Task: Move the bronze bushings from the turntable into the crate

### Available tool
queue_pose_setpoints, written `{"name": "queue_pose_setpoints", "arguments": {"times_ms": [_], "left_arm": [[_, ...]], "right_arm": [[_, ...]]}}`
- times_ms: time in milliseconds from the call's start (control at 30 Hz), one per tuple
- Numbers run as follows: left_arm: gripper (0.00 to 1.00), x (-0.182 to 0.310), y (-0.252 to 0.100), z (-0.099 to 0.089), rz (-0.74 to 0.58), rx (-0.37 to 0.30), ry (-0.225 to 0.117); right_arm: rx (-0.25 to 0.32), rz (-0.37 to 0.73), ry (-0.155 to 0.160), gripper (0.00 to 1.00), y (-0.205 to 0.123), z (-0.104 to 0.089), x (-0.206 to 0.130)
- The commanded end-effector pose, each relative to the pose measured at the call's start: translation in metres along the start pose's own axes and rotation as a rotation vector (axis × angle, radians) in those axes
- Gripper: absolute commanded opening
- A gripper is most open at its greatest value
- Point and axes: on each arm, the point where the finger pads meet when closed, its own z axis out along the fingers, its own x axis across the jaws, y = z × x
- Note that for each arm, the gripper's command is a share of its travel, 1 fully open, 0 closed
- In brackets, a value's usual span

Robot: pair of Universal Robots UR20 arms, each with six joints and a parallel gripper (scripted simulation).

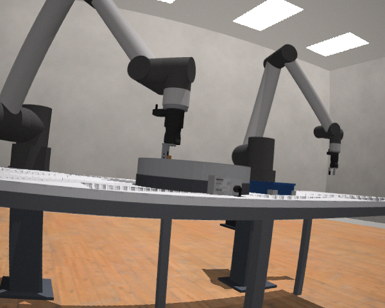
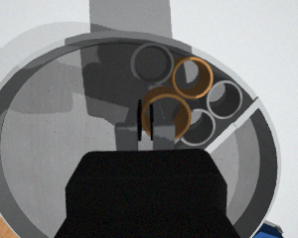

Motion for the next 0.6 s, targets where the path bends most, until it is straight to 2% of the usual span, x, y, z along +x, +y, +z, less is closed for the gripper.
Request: {"name": "queue_pose_setpoints", "arguments": {"times_ms": [0, 300, 567], "left_arm": [[1.00, 0.000, 0.001, -0.001, 0.000, -0.001, 0.000], [1.00, 0.000, 0.001, -0.001, 0.000, -0.001, 0.000], [1.00, 0.000, 0.001, -0.001, 0.000, -0.001, 0.000]], "right_arm": [[-0.001, 0.000, 0.000, 0.00, 0.000, -0.024, 0.000], [-0.001, 0.000, 0.000, 0.00, 0.000, -0.045, 0.000], [-0.001, 0.000, 0.000, 0.00, 0.000, -0.046, 0.000]]}}
